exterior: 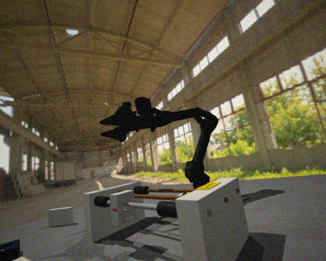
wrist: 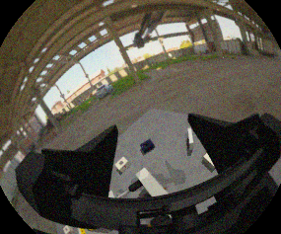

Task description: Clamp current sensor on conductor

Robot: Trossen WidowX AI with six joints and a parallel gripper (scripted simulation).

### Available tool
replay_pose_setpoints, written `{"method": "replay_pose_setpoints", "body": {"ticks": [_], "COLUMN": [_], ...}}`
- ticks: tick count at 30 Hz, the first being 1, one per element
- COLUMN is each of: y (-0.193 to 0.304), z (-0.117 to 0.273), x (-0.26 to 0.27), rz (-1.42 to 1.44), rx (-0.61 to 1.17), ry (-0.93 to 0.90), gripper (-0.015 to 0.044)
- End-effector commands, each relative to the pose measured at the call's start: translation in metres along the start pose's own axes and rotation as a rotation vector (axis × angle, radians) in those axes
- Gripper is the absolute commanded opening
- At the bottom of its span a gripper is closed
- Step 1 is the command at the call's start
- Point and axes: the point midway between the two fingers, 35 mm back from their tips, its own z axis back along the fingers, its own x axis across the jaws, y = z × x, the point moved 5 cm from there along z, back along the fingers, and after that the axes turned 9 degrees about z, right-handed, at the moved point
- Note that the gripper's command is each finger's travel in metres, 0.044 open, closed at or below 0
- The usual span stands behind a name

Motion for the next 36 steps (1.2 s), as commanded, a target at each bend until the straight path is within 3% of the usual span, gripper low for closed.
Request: {"method": "replay_pose_setpoints", "body": {"ticks": [1,7,13,21,30,36], "y": [0.016,0.037,0.039,0.067,0.106,0.114], "z": [0.018,0.054,0.055,0.052,0.103,0.124], "x": [0.052,0.114,0.117,0.205,0.276,0.288], "rz": [0.119,0.255,0.26,0.386,0.737,0.858], "rx": [-0.052,-0.151,-0.144,0.31,0.819,0.946], "ry": [-0.179,-0.424,-0.438,-0.688,-0.887,-0.924], "gripper": [0.044,0.044,0.044,0.044,0.044,0.044]}}
